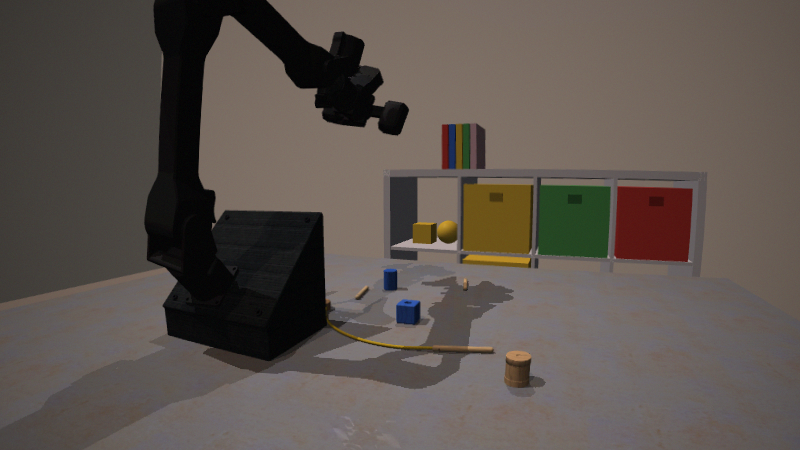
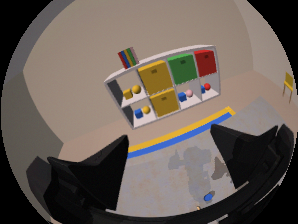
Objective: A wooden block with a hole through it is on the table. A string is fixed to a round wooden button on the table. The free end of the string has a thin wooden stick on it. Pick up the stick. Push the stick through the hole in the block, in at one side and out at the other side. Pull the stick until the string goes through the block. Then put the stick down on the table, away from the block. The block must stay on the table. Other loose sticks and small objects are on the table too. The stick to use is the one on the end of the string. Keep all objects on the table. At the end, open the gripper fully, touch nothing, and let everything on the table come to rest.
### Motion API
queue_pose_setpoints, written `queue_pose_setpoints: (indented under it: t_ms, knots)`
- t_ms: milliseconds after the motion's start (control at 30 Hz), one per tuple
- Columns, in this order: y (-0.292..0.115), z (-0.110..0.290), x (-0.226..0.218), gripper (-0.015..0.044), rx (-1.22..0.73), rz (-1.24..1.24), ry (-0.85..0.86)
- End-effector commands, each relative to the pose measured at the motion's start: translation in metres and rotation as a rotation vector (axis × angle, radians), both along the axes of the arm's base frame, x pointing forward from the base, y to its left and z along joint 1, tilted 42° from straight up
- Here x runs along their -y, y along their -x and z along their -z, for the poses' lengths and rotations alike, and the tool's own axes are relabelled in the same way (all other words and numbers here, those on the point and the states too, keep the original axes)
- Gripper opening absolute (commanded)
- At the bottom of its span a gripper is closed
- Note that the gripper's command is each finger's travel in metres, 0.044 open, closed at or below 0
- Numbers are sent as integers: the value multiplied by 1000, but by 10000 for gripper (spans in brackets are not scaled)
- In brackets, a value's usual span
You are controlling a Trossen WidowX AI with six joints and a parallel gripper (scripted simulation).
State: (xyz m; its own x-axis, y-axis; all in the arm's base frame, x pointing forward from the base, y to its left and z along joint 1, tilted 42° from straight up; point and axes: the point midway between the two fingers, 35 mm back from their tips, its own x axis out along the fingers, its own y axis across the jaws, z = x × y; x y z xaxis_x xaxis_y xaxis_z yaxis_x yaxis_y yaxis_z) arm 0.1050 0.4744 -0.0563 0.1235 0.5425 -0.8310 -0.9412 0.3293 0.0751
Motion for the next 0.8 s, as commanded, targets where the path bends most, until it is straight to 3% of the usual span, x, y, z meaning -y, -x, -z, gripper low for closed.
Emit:
queue_pose_setpoints:
  t_ms: [0,233,467,667,767]
  knots:
    - [-49,27,51,440,128,-72,246]
    - [-105,54,148,440,187,-267,657]
    - [-132,57,250,440,69,-564,1016]
    - [-137,43,332,440,-165,-892,1216]
    - [-137,39,346,440,-218,-957,1236]
